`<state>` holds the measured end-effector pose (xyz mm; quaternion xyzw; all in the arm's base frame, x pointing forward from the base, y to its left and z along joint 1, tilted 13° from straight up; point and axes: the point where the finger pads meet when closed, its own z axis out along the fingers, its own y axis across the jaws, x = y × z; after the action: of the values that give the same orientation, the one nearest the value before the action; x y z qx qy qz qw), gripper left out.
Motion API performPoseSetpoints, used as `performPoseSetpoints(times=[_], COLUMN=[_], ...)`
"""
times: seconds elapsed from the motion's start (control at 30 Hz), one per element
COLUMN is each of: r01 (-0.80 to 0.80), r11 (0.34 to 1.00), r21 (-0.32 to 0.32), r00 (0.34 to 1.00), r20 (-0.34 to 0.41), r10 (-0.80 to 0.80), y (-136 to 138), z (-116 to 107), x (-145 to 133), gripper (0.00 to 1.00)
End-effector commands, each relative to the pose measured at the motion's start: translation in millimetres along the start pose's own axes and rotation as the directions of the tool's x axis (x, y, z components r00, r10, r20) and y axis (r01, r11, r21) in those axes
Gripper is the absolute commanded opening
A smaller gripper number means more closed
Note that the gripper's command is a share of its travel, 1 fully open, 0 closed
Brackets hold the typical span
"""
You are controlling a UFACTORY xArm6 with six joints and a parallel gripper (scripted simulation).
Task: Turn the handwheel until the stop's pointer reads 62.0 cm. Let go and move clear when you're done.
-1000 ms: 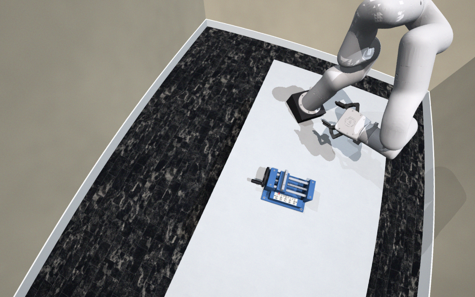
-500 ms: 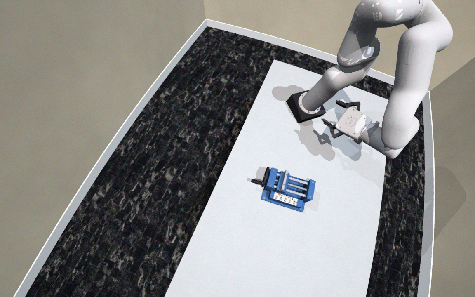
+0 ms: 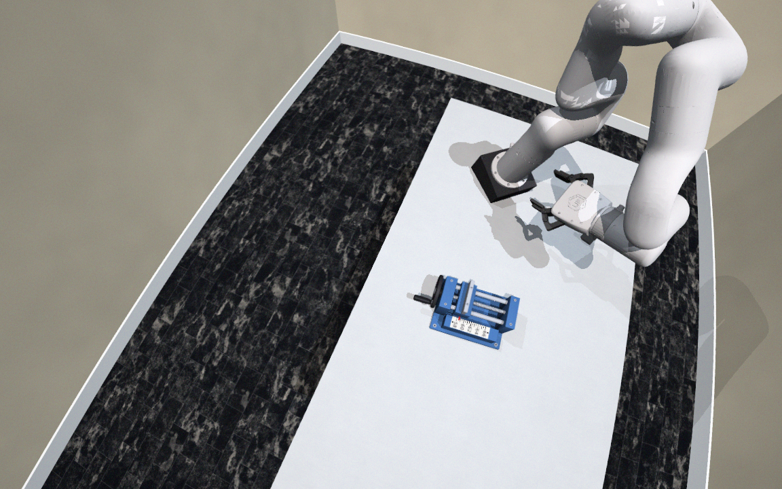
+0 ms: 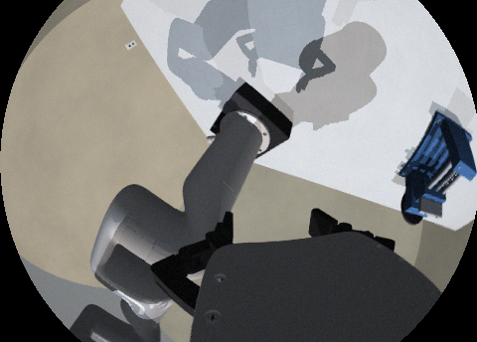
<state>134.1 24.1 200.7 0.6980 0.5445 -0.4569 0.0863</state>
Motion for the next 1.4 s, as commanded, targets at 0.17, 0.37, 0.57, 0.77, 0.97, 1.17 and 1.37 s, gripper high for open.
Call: performPoseSetpoints(times=[0.17, 0.37, 0.57, 0.77, 0.97, 1.17, 1.37], r01=[-0.36, -0.552, -0.663, -0.7, -0.667, -0.556, -0.381], r11=[0.919, 0.767, 0.574, 0.399, 0.069, -0.195, -0.436], r21=[0.164, 0.327, 0.482, 0.592, 0.742, 0.808, 0.815], r00=[0.897, 0.719, 0.51, 0.335, 0.02, -0.207, -0.394], r20=[-0.212, -0.278, -0.271, -0.222, -0.074, 0.093, 0.284], r10=[0.389, 0.637, 0.816, 0.916, 0.997, 0.974, 0.874], y=[45.7, 73.8, 109.0, 149.8, 193.1, 235.0, 272.0], z=[-27.2, -40.1, -52.9, -63.0, -68.2, -67.0, -59.8], x=[24.1, 27.7, 24.7, 13.1, -7.7, -36.5, -69.9], gripper=[1.0, 1.0, 1.0, 1.0, 1.0, 1.0, 1.0])
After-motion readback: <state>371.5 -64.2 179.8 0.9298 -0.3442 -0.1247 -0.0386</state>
